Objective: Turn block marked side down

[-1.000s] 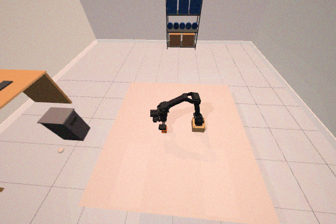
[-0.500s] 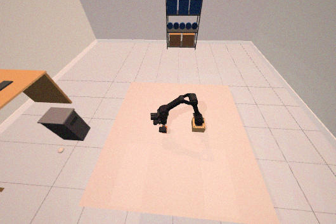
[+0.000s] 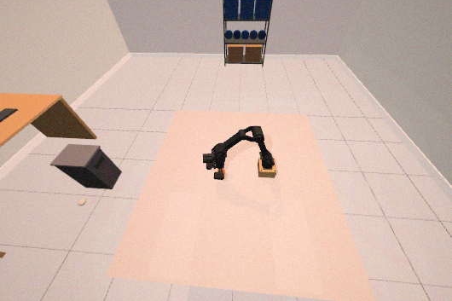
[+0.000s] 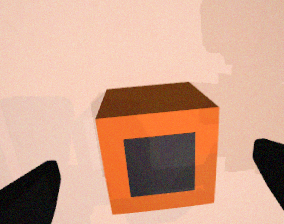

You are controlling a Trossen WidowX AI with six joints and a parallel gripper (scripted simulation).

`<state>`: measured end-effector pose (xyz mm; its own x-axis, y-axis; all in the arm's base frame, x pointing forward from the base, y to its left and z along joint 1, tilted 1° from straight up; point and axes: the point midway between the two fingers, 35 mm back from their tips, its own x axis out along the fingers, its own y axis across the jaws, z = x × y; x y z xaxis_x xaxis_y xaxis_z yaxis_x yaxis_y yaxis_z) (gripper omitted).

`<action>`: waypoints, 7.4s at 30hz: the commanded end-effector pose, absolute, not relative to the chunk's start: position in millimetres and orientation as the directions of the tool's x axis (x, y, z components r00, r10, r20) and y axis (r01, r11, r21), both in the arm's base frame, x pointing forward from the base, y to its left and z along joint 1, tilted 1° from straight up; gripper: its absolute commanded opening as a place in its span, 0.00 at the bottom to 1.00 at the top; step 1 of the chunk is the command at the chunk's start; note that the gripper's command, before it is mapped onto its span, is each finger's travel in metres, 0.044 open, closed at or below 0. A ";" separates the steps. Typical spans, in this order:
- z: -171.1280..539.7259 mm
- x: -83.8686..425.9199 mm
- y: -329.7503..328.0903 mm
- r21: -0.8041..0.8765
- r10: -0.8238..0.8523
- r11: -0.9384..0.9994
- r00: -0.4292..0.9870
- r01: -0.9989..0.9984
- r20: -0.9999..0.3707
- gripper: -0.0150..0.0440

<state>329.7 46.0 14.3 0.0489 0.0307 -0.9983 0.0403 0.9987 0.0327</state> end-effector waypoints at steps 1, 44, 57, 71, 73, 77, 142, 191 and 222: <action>4.9 327.6 45.1 0.026 0.024 0.999 0.040 0.036 -0.999 1.00; 24.6 326.4 44.5 0.026 0.024 0.999 0.040 0.036 -0.999 0.25; 18.1 328.2 45.2 0.020 0.013 0.999 0.197 0.031 -0.980 0.25; 15.6 325.8 45.5 0.020 0.005 0.999 0.419 0.032 -0.908 0.25; 15.9 324.9 45.4 0.021 0.004 0.999 0.449 0.033 -0.893 0.25; 17.0 322.6 45.2 0.025 0.003 0.999 0.508 0.035 -0.861 0.25; -11.7 318.8 45.5 0.026 -0.021 0.999 0.894 0.037 -0.448 0.30; -11.7 318.8 45.5 0.026 -0.021 0.999 0.894 0.037 -0.448 1.00; 56.1 298.1 44.2 0.028 0.002 0.999 0.557 0.038 -0.830 1.00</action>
<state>309.1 44.7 37.7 0.5997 -0.0123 -0.8002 0.0312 0.9995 0.0080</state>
